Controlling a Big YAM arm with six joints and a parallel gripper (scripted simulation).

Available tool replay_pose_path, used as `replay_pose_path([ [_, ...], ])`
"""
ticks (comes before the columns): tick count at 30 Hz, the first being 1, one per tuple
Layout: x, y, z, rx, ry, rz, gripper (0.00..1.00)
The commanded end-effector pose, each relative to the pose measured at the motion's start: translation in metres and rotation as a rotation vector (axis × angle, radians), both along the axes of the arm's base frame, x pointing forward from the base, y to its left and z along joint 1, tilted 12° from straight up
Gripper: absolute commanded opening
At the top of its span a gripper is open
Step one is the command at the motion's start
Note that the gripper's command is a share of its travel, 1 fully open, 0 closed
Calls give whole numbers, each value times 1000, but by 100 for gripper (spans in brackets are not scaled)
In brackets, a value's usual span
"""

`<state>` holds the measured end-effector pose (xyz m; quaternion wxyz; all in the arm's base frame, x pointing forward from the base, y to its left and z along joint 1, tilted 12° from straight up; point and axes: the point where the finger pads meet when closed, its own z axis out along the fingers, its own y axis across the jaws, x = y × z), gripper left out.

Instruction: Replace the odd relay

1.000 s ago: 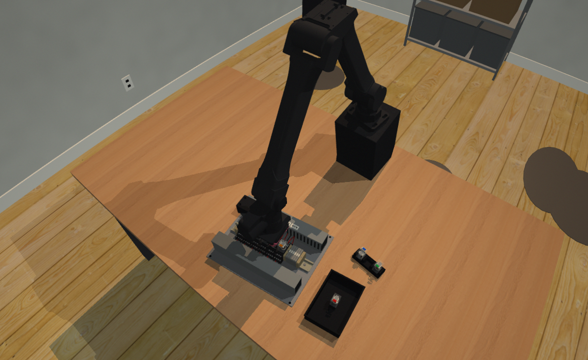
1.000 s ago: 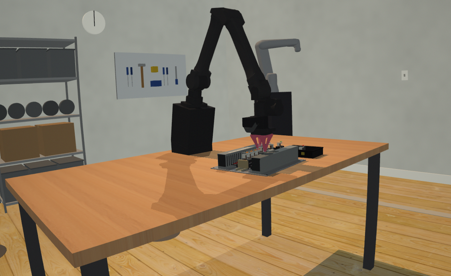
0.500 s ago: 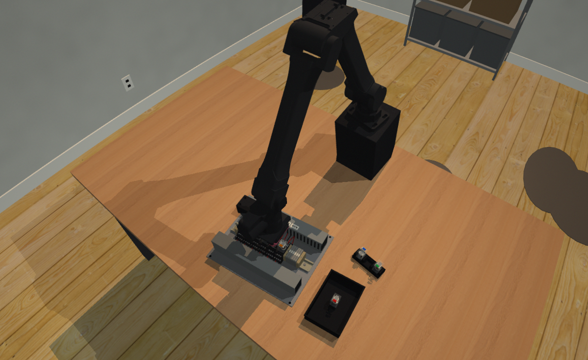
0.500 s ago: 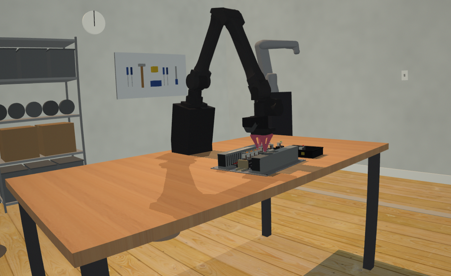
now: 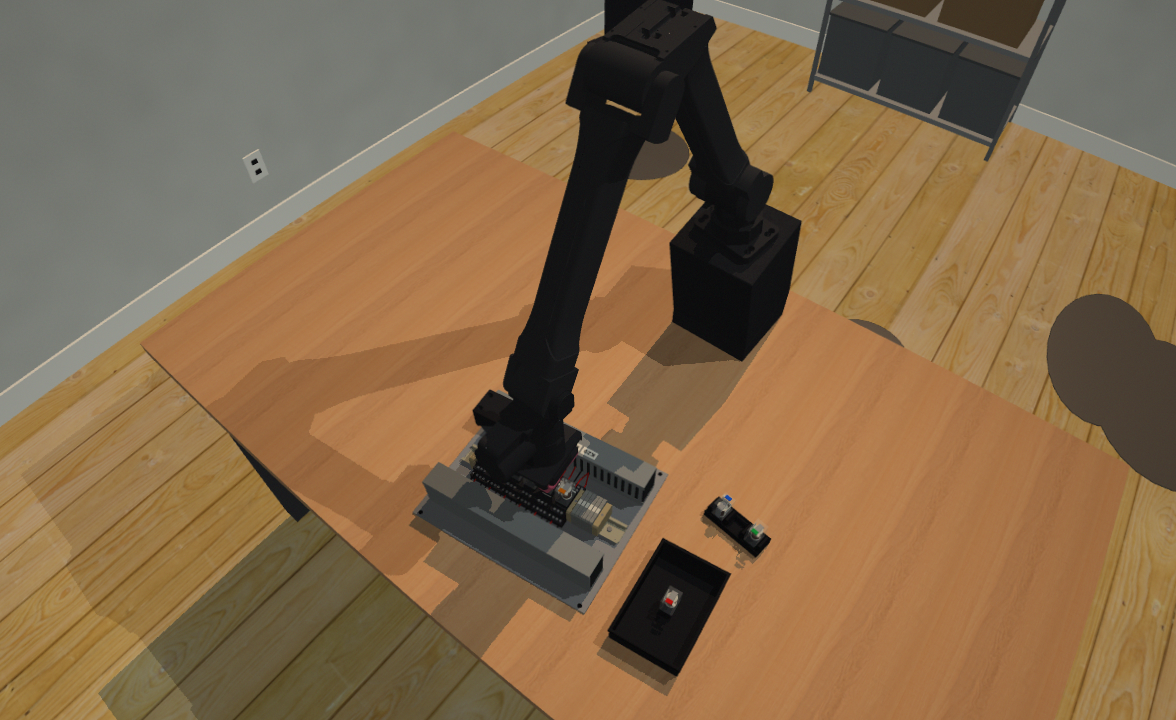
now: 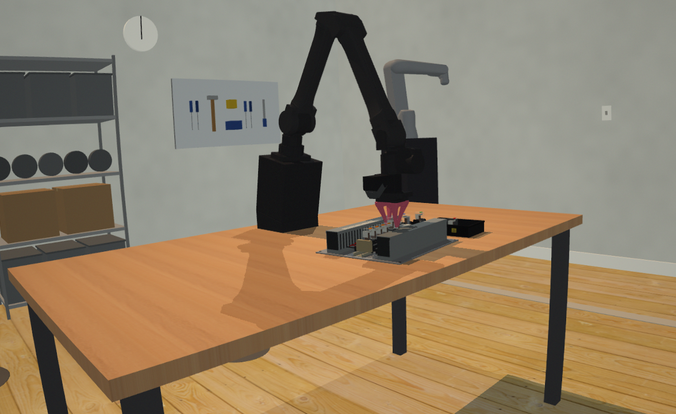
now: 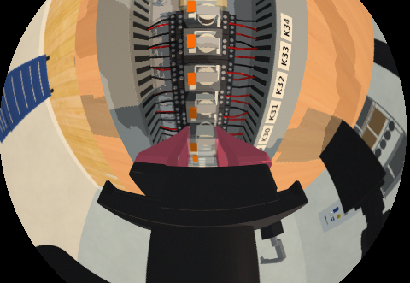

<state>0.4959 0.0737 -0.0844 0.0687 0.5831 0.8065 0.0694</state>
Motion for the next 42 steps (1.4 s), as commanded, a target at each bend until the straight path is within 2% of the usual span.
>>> replay_pose_path([
  [1, 10, 3, 21, 7, -38, -8, 0],
  [42, 15, 4, 24, 8, -46, -8, 0],
])
